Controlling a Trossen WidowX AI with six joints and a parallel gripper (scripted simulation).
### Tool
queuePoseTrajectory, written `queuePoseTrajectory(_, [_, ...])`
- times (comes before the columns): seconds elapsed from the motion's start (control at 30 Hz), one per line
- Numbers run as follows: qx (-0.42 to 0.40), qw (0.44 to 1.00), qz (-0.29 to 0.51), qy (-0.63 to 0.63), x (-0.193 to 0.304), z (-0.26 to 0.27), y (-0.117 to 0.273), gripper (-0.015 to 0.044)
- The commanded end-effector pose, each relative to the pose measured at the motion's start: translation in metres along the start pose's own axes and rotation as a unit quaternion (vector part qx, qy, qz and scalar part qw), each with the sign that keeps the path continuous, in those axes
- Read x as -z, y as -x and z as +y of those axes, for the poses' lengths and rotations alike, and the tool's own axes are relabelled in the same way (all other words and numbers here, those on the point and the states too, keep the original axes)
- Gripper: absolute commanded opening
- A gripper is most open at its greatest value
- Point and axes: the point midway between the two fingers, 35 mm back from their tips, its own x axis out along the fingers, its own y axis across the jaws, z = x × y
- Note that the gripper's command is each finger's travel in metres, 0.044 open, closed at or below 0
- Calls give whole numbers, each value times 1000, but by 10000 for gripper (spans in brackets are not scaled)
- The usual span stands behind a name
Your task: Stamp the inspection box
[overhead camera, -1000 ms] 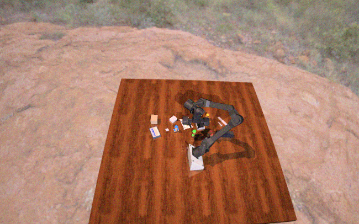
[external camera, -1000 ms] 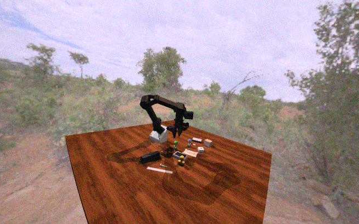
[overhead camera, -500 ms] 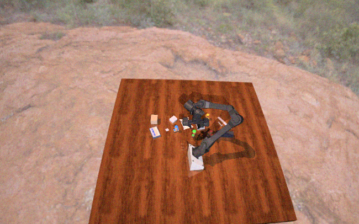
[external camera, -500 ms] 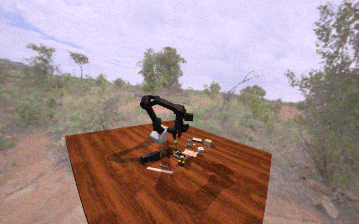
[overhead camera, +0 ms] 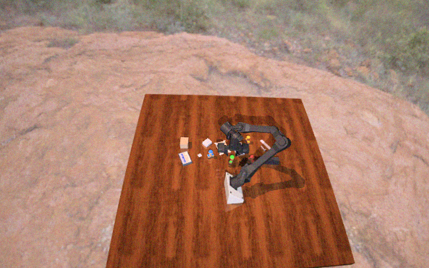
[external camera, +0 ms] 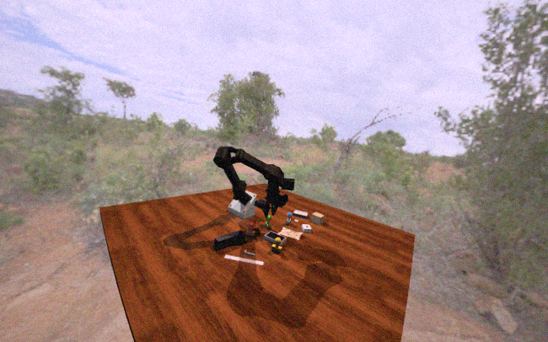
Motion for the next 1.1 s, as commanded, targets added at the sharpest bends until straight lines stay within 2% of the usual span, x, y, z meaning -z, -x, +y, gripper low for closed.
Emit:
queuePoseTrajectory(0.0, [3,1000,0,3,1,-1,-7,230])
queuePoseTrajectory(0.77, [7,1000,1,2,3,-4,-39,230])
queuePoseTrajectory(0.9, [4,1000,1,-1,2,-3,-37,125])
queuePoseTrajectory(1.07, [4,1000,1,-1,2,-3,-37,91])
